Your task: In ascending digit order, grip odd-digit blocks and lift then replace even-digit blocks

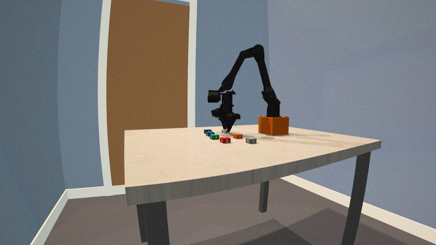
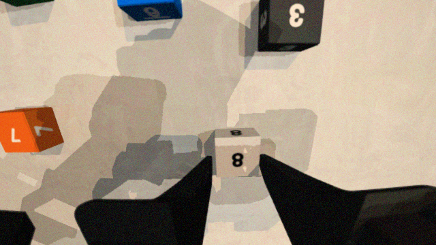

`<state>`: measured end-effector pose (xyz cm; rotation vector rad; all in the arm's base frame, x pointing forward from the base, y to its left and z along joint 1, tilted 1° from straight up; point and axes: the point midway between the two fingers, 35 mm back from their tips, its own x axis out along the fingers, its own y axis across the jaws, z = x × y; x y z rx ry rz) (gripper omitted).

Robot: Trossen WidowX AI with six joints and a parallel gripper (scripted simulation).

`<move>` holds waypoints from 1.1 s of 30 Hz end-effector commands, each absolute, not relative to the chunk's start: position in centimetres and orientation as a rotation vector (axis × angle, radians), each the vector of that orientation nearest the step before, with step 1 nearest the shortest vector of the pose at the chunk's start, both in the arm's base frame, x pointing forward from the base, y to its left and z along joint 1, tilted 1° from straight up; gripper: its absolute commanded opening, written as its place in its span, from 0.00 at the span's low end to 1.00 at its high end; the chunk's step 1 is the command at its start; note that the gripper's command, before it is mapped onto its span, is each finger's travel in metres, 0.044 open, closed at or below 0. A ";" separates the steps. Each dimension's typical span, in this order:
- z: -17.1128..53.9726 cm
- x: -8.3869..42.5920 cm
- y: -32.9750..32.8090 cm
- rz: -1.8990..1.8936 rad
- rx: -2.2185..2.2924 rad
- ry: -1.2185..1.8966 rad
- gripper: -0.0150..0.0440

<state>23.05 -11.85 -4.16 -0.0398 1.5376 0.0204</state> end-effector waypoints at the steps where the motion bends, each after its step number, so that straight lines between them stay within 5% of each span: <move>1: -4.2 23.1 -11.8 0.025 -0.041 1.537 0.46; 33: -3.5 23.0 -11.8 0.016 -0.028 1.538 0.46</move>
